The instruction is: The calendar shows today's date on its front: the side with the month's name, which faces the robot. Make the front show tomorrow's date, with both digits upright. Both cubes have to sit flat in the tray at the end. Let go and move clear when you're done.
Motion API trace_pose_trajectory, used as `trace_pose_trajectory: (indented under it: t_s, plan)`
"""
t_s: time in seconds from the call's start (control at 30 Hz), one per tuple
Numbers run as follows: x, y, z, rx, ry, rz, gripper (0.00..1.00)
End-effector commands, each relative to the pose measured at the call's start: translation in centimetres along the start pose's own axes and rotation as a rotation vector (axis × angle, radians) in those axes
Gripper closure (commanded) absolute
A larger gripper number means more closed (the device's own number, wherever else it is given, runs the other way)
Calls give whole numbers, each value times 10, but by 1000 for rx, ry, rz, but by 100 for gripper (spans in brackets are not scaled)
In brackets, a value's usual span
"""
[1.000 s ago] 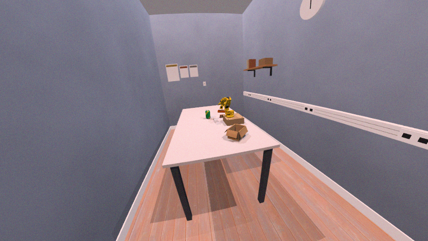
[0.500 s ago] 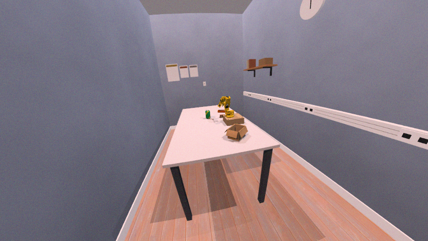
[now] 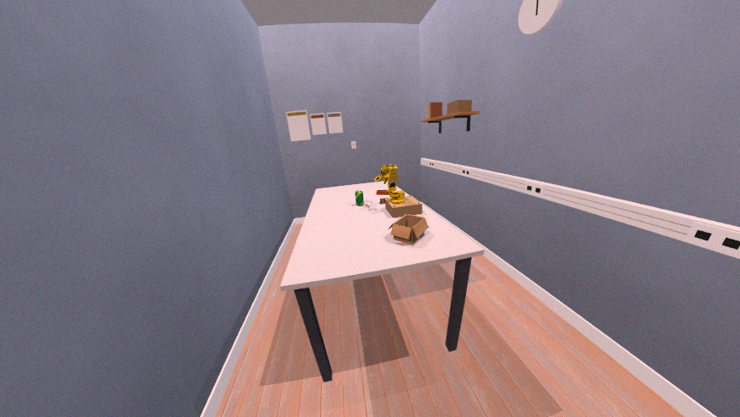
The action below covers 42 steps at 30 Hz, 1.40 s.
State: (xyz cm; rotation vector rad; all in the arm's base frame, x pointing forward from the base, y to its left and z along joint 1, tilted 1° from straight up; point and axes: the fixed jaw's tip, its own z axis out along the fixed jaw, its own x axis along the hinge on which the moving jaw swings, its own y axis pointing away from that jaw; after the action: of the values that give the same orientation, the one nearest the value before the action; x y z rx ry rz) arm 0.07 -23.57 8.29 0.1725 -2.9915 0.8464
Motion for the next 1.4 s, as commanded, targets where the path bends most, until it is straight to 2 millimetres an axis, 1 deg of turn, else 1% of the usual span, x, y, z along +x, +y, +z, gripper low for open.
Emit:
trace_pose_trajectory:
  t_s: [0.0, 0.13, 0.3, 0.63, 0.77, 0.9, 1.07, 1.13, 1.37]
  plan:
    - [2, -2, -1, -23, 3, 70, 65]
    - [3, -2, -1, -43, 5, 148, 65]
    - [3, -2, -1, -55, 7, 199, 65]
    - [3, -2, -1, -59, 8, 211, 65]
    - [3, 2, 4, -87, 7, 211, 65]
    - [1, 13, 15, -163, 6, 211, 65]
    - [-1, 36, 34, -308, 3, 211, 65]
    - [-1, 36, 34, -308, 3, 211, 65]
    - [-5, 71, 53, -498, 0, 209, 65]
